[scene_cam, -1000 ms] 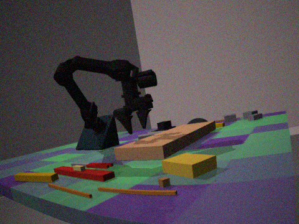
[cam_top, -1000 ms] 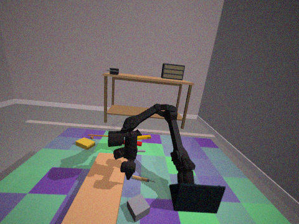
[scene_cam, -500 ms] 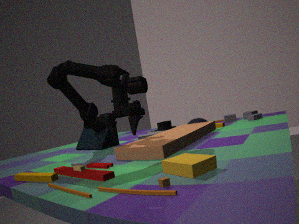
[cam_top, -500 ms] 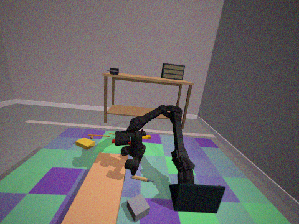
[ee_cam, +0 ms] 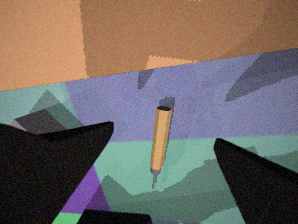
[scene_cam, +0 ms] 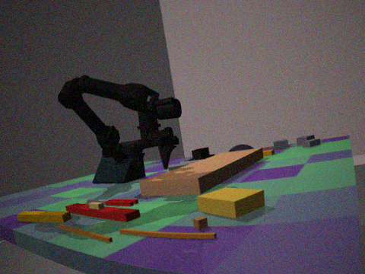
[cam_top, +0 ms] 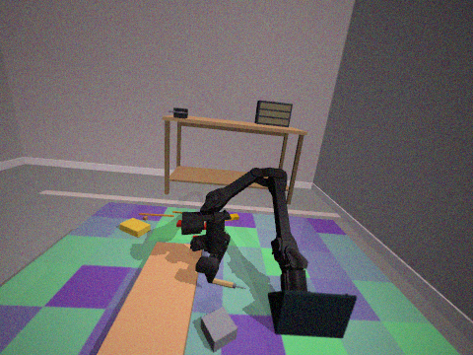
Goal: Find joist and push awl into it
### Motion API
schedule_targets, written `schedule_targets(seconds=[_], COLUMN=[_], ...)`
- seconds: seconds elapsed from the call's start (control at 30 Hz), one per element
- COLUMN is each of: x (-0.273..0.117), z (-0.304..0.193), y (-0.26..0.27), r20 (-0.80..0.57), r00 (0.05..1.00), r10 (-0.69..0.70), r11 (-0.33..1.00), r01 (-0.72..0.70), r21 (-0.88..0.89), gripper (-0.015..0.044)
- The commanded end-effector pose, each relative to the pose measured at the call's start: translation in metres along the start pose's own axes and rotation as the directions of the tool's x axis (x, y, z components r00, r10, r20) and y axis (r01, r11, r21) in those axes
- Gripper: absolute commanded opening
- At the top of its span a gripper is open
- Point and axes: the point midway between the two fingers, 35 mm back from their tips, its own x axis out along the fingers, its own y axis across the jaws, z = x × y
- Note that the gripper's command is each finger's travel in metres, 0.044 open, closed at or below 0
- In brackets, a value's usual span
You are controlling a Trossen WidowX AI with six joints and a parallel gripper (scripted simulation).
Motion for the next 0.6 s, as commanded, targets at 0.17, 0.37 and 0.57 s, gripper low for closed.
schedule_targets(seconds=[0.17,0.37,0.57], x=[0.017,0.027,0.036], z=[-0.002,-0.001,-0.002], y=[0.001,0.0,0.0], r20=[-0.008,-0.008,-0.008], r00=[1.0,1.0,1.0], r10=[-0.007,-0.009,-0.011], r11=[1.0,1.0,1.0], r01=[0.007,0.009,0.011], r21=[-0.016,-0.016,-0.016], gripper=[0.044,0.044,0.044])
